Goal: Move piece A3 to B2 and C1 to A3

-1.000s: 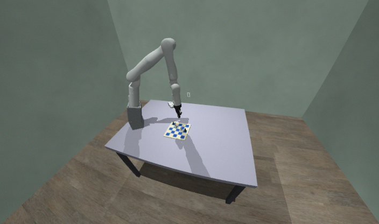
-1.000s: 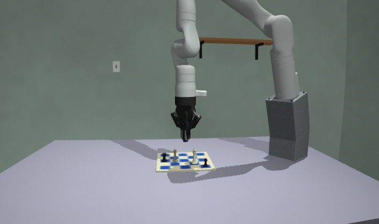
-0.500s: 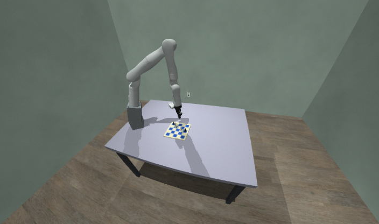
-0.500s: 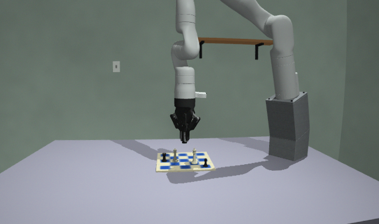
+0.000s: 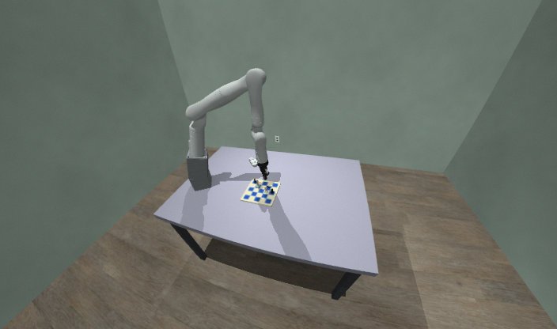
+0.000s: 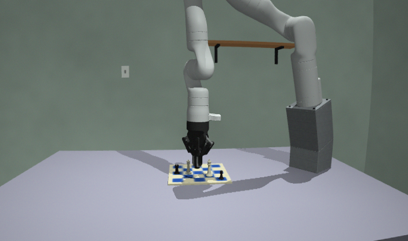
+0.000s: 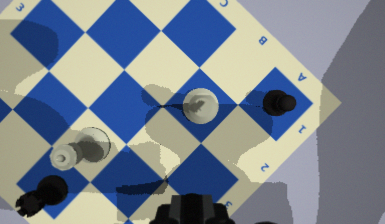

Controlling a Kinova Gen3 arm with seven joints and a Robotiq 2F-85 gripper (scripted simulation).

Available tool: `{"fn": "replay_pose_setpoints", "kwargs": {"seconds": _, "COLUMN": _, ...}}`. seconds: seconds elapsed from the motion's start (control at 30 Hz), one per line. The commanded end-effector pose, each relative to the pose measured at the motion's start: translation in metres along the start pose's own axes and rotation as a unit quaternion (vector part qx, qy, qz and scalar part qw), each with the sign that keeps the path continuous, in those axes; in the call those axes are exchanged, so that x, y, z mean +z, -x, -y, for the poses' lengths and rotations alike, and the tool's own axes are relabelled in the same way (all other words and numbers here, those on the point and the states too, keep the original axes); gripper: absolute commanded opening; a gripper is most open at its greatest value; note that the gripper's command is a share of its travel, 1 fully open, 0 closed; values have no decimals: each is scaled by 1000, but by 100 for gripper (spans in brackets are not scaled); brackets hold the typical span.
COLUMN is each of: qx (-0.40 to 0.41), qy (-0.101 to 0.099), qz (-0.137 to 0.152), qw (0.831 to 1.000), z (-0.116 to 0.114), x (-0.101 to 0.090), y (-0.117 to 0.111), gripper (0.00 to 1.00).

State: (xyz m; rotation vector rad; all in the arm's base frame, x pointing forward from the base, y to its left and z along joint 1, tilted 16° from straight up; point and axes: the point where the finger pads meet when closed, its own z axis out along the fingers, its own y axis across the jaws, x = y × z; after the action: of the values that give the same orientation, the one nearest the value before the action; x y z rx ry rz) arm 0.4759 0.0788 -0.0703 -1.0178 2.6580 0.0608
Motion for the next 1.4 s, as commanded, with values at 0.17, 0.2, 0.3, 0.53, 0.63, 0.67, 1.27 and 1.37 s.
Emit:
{"fn": "replay_pose_setpoints", "kwargs": {"seconds": 0.17, "qx": -3, "qy": 6, "qz": -7, "qw": 1000, "z": -7, "x": 33, "y": -5, "gripper": 0}}
{"fn": "replay_pose_setpoints", "kwargs": {"seconds": 0.2, "qx": -3, "qy": 6, "qz": -7, "qw": 1000, "z": -7, "x": 35, "y": -5, "gripper": 0}}
{"fn": "replay_pose_setpoints", "kwargs": {"seconds": 0.3, "qx": -3, "qy": 6, "qz": -7, "qw": 1000, "z": -7, "x": 38, "y": -5, "gripper": 0}}
{"fn": "replay_pose_setpoints", "kwargs": {"seconds": 0.53, "qx": -3, "qy": 6, "qz": -7, "qw": 1000, "z": -7, "x": 38, "y": -5, "gripper": 0}}
{"fn": "replay_pose_setpoints", "kwargs": {"seconds": 0.63, "qx": -3, "qy": 6, "qz": -7, "qw": 1000, "z": -7, "x": 38, "y": -5, "gripper": 0}}
{"fn": "replay_pose_setpoints", "kwargs": {"seconds": 0.67, "qx": -3, "qy": 6, "qz": -7, "qw": 1000, "z": -7, "x": 38, "y": -5, "gripper": 0}}
{"fn": "replay_pose_setpoints", "kwargs": {"seconds": 1.27, "qx": -3, "qy": 6, "qz": -7, "qw": 1000, "z": -7, "x": 38, "y": -5, "gripper": 0}}
{"fn": "replay_pose_setpoints", "kwargs": {"seconds": 1.37, "qx": -3, "qy": 6, "qz": -7, "qw": 1000, "z": -7, "x": 38, "y": -5, "gripper": 0}}
